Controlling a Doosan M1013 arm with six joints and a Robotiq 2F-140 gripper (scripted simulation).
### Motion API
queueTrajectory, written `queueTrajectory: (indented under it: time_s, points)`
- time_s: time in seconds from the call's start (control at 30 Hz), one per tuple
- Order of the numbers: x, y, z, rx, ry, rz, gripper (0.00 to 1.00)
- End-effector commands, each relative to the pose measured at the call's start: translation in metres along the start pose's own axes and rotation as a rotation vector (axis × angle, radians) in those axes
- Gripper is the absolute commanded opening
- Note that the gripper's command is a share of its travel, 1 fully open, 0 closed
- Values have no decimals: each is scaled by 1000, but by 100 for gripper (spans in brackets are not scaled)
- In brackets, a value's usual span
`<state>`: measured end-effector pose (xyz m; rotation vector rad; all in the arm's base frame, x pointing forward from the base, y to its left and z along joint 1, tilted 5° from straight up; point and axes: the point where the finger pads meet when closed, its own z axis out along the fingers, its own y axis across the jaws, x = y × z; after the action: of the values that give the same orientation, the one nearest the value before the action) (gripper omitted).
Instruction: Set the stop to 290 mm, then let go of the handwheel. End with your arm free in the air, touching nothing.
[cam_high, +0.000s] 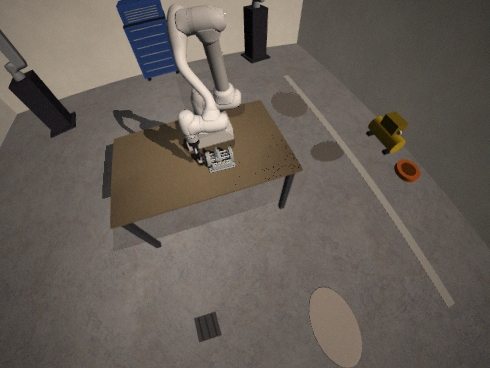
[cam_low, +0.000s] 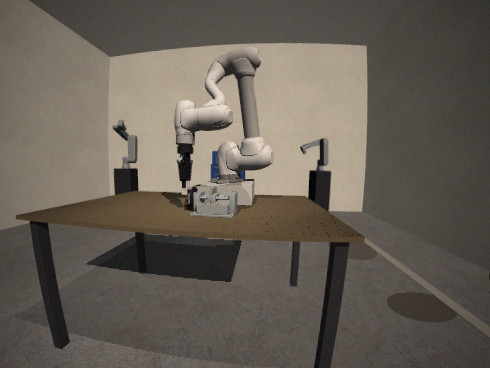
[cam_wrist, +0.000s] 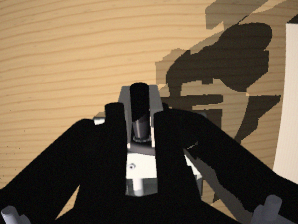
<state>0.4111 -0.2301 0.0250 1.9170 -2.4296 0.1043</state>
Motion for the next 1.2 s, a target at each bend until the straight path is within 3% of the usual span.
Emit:
queueTrajectory:
  time_s: [0.0,0.7,1.17]
  points:
    - [0,4,-2,-1,0,0,4]
    - [0,33,-4,-1,0,0,4]
    - [0,53,14,-1,0,0,4]
